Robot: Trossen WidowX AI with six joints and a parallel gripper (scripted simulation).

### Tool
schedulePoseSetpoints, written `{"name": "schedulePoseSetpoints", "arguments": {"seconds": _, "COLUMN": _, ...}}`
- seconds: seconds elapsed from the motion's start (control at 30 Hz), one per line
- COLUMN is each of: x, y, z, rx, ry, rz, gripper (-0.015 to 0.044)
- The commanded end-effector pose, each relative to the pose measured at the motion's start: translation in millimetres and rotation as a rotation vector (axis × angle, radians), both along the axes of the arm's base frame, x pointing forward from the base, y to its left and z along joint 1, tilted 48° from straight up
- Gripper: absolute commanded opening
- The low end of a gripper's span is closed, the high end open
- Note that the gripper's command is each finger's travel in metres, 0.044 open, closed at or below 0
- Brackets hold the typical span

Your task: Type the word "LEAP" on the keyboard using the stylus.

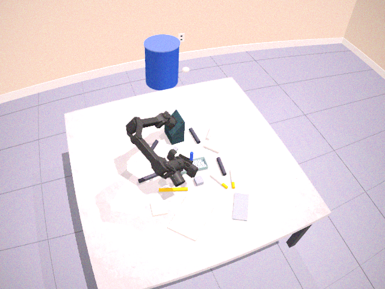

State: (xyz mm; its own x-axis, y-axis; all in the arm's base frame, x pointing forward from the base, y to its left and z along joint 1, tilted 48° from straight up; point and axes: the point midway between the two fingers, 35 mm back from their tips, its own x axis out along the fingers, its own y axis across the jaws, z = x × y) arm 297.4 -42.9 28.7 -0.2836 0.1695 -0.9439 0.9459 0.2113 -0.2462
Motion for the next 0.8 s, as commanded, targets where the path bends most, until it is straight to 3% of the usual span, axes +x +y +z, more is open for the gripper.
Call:
{"name": "schedulePoseSetpoints", "arguments": {"seconds": 0.0, "x": 0.5, "y": -3.3, "z": -2.2, "rx": -0.004, "ry": -0.001, "rz": 0.004, "gripper": 0.0081}}
{"name": "schedulePoseSetpoints", "arguments": {"seconds": 0.77, "x": 1.6, "y": -6.6, "z": -3.7, "rx": -0.004, "ry": -0.001, "rz": 0.004, "gripper": 0.0081}}
